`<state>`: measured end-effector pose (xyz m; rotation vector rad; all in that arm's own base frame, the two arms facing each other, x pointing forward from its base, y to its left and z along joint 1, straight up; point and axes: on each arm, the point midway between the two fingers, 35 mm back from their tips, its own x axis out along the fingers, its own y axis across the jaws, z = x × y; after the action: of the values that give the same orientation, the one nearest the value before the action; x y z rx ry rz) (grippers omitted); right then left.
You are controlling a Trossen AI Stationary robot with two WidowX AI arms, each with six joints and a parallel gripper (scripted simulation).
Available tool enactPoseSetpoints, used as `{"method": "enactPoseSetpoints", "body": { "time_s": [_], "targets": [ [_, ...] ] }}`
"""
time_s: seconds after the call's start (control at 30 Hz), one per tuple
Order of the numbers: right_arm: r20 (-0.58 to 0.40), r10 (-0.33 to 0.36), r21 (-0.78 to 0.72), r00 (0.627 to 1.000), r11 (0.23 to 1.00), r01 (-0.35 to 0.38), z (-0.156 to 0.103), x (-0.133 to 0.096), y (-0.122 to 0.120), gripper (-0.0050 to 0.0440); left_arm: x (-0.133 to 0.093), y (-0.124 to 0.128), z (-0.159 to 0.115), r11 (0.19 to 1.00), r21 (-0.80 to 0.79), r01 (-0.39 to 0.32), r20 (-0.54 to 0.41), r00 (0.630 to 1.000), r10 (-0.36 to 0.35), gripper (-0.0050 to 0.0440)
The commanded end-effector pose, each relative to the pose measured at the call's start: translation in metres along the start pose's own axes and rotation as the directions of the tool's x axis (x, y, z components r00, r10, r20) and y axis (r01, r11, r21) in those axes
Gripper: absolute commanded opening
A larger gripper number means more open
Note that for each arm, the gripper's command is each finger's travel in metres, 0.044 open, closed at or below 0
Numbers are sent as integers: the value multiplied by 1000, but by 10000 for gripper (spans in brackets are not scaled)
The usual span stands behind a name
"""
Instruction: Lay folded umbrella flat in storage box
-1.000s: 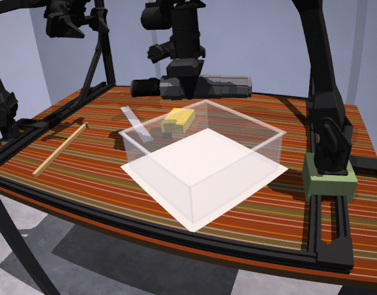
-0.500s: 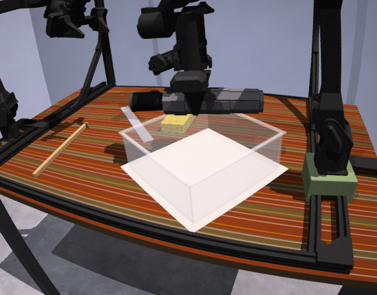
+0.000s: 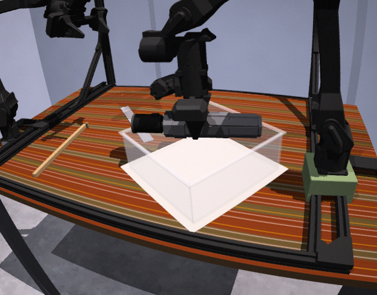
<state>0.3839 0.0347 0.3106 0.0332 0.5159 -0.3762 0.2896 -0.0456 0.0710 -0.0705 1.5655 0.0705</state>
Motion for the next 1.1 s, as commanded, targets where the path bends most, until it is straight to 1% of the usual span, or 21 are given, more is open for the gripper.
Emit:
{"method": "enactPoseSetpoints", "body": {
  "time_s": [0.0,0.17,0.23,0.43,0.77,0.93,1.0,1.07],
  "targets": [
    [0,-2,2,1000,1000,2,0,0,0,400,19,0,-2,1000,4,0,-4,1000,0,0],
    [0,-2,2,1000,1000,2,0,0,0,400,49,1,-5,1000,4,0,-4,1000,0,0],
    [0,-2,2,1000,1000,2,0,0,0,400,57,1,-7,1000,4,0,-4,1000,0,0],
    [0,-2,2,1000,1000,2,0,0,0,400,59,1,-7,1000,4,0,-4,1000,0,0],
    [0,-2,2,1000,1000,2,0,0,0,400,73,1,-7,1000,4,0,-4,1000,0,0],
    [0,-2,2,1000,1000,2,0,0,0,400,73,1,-7,1000,4,0,-4,1000,0,120],
    [0,-2,2,1000,1000,2,0,0,0,400,73,1,-7,1000,4,0,-4,1000,0,120],
    [0,-2,2,1000,1000,2,0,0,0,400,73,1,-7,1000,4,0,-4,1000,0,168]
  ]
}}
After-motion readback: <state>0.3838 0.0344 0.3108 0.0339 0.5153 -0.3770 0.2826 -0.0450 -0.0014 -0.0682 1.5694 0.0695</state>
